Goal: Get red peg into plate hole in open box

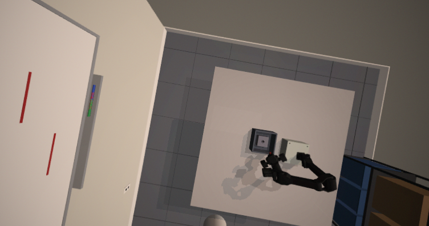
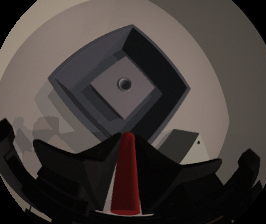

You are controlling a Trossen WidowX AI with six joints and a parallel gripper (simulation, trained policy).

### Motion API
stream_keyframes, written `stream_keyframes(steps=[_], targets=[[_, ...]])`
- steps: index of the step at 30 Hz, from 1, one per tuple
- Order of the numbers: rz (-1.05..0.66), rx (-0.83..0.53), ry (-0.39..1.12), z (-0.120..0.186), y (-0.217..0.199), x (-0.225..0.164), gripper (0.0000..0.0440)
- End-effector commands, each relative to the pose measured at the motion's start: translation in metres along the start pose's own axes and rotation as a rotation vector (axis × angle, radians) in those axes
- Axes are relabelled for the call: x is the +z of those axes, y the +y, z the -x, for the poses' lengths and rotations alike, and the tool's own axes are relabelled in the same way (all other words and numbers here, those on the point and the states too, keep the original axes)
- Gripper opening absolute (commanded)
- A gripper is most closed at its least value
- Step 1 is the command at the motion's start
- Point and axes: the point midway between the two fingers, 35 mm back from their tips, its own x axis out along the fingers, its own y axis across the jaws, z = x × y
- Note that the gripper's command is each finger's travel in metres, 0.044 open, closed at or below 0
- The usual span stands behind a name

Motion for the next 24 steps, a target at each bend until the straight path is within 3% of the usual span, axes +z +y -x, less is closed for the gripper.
stream_keyframes(steps=[1,20,24], targets=[[-0.015,-0.004,0.004,-0.01,-0.001,0.017,0.0],[0.04,0.085,0.087,-0.071,0.006,0.066,0.0],[0.079,0.095,0.125,-0.084,0.007,0.061,0.0057]])
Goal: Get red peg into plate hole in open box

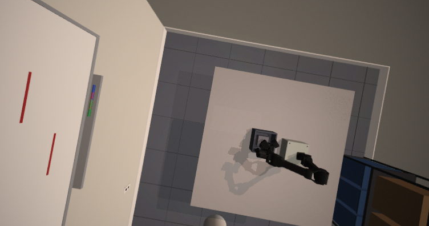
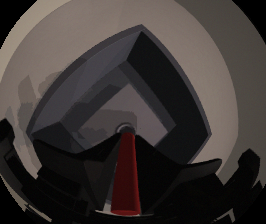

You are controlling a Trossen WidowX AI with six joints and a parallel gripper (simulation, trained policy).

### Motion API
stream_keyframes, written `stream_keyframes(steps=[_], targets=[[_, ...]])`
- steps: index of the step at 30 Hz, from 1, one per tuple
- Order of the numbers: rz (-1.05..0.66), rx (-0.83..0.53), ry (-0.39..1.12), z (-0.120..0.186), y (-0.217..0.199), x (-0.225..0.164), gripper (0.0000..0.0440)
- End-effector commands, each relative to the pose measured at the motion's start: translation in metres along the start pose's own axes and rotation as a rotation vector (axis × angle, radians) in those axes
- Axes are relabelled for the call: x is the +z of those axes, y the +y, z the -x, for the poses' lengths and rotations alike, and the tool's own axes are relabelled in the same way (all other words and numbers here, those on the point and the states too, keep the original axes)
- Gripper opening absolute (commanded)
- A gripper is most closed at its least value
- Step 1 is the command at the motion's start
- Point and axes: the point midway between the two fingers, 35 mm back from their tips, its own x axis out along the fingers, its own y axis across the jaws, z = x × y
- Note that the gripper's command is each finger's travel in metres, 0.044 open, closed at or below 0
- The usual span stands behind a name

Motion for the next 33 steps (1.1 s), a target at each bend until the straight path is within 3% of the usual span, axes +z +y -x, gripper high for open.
stream_keyframes(steps=[1,4,10,22,33], targets=[[0.042,0.002,0.05,-0.018,-0.002,-0.006,0.0081],[0.057,0.009,0.074,-0.027,-0.001,-0.006,0.0152],[0.099,0.04,0.074,-0.029,0.004,0.009,0.0182],[0.088,0.129,0.111,-0.017,0.032,0.042,0.0439],[0.085,0.26,0.082,0.006,0.068,0.071,0.044]])
